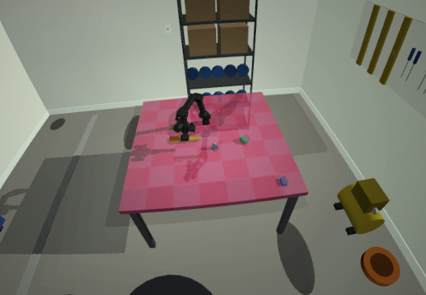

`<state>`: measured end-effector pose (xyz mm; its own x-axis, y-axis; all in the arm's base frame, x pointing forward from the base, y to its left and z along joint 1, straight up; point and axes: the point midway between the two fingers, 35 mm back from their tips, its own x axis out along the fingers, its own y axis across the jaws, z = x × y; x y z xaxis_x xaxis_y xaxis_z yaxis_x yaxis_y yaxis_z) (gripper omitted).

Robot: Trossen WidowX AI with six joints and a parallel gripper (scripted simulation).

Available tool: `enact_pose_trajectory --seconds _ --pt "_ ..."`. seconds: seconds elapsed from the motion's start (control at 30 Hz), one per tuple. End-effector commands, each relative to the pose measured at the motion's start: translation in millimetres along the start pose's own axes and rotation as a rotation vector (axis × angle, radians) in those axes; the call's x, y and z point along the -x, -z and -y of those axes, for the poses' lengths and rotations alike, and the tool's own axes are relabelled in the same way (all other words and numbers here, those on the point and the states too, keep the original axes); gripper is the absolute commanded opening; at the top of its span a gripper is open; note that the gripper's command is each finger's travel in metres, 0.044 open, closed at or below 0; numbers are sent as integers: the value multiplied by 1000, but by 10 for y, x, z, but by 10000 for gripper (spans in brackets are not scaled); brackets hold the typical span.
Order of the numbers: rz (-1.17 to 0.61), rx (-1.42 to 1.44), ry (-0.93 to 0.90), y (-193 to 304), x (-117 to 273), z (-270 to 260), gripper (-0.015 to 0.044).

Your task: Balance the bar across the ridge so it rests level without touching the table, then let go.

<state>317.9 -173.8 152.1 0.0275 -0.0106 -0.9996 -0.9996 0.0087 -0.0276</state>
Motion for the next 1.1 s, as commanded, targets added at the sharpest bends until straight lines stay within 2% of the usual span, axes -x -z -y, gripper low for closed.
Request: enact_pose_trajectory --seconds 0.0,1.07 --pt "-2 33 -1 -122 20 52 0" --pt "7 326 2 -1362 34 305 0"
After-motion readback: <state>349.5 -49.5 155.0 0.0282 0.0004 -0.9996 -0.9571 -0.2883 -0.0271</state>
